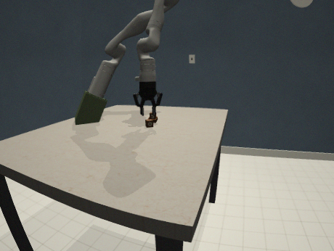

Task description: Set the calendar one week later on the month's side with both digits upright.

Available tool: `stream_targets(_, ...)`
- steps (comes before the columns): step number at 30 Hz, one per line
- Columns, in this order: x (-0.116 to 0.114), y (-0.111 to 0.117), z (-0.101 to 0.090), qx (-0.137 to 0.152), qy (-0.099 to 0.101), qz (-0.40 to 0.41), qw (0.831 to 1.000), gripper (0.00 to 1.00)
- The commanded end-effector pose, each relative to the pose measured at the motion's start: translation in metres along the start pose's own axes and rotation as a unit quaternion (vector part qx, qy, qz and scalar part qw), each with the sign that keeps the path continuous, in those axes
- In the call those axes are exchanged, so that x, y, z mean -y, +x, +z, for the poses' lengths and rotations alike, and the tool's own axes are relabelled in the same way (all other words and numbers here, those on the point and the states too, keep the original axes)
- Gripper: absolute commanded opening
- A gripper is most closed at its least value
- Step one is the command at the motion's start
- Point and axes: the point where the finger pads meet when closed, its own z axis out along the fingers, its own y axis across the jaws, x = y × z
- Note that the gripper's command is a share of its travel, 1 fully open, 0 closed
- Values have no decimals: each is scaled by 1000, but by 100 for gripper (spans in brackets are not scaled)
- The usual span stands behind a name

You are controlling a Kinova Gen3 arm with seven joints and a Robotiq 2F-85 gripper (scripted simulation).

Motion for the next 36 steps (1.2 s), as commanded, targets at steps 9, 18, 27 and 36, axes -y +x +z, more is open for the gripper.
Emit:
stream_targets(9, -3, -4, -25, 7, -4, -1, 1000, 48)
stream_targets(18, -3, -4, -42, 7, -4, -1, 1000, 48)
stream_targets(27, -3, -4, -48, 7, -4, -1, 1000, 48)
stream_targets(36, -3, -4, -49, 7, -4, -1, 1000, 100)
